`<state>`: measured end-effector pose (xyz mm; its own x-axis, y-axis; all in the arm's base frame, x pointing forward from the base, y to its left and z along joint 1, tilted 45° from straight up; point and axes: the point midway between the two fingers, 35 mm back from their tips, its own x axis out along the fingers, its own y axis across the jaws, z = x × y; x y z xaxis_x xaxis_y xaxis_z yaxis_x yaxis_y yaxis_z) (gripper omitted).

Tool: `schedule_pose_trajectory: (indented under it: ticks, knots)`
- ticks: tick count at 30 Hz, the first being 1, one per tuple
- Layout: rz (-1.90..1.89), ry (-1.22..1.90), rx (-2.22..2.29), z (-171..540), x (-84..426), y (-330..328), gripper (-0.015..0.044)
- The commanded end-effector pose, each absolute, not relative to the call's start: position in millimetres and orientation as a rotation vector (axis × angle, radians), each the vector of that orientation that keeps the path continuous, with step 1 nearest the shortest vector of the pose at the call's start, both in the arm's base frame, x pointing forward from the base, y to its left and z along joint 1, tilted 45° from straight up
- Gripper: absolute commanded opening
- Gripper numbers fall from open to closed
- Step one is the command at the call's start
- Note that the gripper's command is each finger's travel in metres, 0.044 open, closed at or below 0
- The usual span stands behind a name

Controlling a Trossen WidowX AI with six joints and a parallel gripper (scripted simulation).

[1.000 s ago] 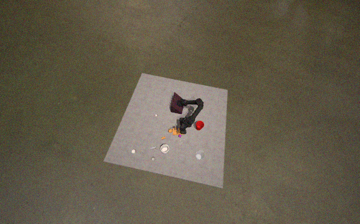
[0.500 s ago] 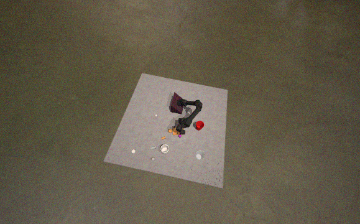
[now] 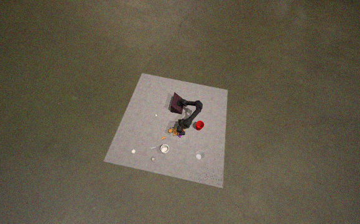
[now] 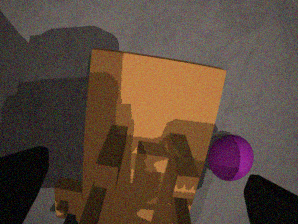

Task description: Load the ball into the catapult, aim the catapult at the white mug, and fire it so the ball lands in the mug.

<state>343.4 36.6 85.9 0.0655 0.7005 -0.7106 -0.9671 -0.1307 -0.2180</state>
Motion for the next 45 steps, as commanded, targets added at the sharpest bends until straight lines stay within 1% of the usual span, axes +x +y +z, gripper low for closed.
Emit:
schedule_pose_trajectory:
  ticks: [1, 24, 35, 41, 45]
  knots:
    - [1.507, 0.419, -0.822, 81, 343, 42, 0.044]
    - [1.507, 0.417, -0.82, 58, 345, 66, 0.044]
    - [1.507, 0.417, -0.828, 60, 345, 63, 0.0151]
    - [1.507, 0.417, -0.828, 60, 345, 63, 0.0111]
    - [1.507, 0.421, -0.829, 87, 343, 36, 0.0006]
